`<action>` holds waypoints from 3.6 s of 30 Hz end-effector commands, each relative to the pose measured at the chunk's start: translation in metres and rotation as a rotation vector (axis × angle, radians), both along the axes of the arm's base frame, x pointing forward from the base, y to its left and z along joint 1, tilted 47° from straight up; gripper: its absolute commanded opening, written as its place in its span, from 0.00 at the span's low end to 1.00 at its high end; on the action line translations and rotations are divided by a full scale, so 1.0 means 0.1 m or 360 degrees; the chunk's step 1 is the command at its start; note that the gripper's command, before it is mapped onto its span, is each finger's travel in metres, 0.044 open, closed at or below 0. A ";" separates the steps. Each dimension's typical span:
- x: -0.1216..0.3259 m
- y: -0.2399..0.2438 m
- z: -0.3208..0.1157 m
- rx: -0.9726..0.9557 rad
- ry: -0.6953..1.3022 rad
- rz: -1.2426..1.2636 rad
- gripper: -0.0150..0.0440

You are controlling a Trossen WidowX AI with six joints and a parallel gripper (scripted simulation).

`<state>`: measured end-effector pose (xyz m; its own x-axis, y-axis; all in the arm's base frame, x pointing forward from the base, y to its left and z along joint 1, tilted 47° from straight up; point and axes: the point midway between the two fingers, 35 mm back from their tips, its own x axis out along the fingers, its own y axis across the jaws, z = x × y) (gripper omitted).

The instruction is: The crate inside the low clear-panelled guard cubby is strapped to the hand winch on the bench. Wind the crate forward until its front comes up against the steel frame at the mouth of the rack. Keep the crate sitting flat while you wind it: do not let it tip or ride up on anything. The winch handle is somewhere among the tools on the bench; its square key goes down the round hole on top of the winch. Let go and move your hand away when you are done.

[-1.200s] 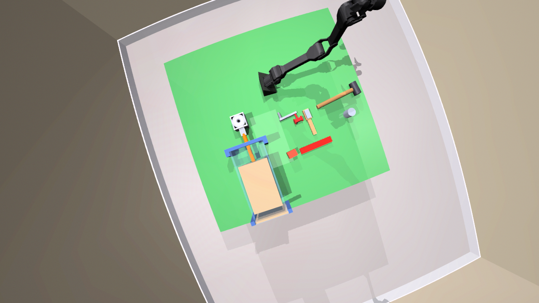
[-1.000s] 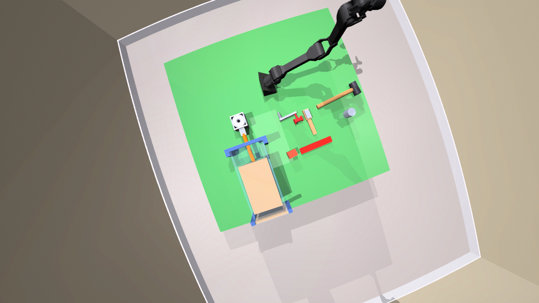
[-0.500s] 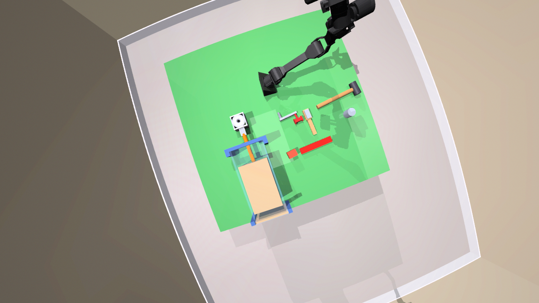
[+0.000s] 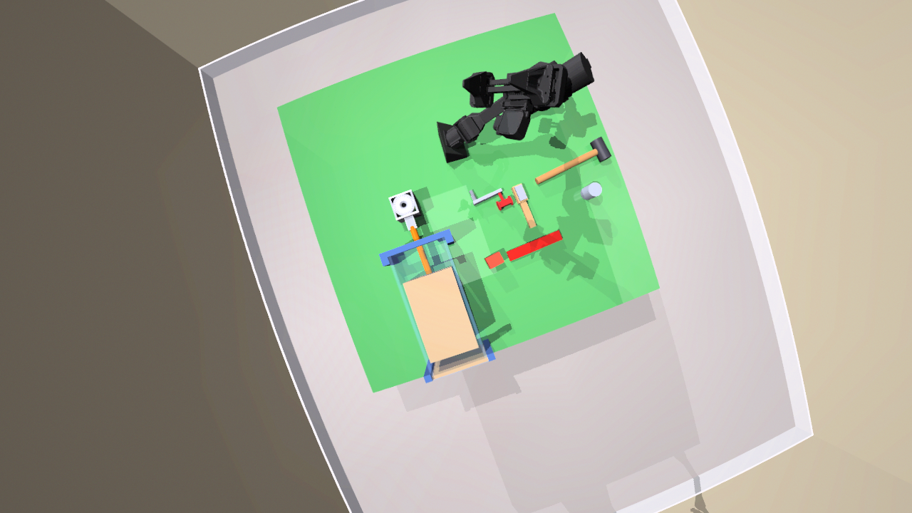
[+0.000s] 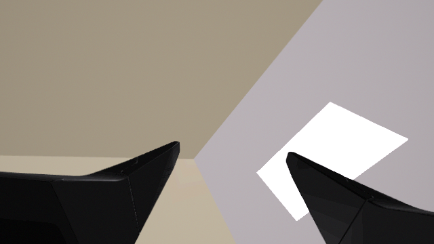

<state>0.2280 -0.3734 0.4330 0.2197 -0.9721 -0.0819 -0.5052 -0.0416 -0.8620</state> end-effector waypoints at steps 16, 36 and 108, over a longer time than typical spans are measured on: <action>1.26 1.61 -2.34 0.1096 0.0630 0.1224 1.00; 0.55 3.87 -3.52 0.2411 0.1174 0.2061 1.00; 0.14 4.58 -3.71 0.2878 0.1263 0.2100 0.25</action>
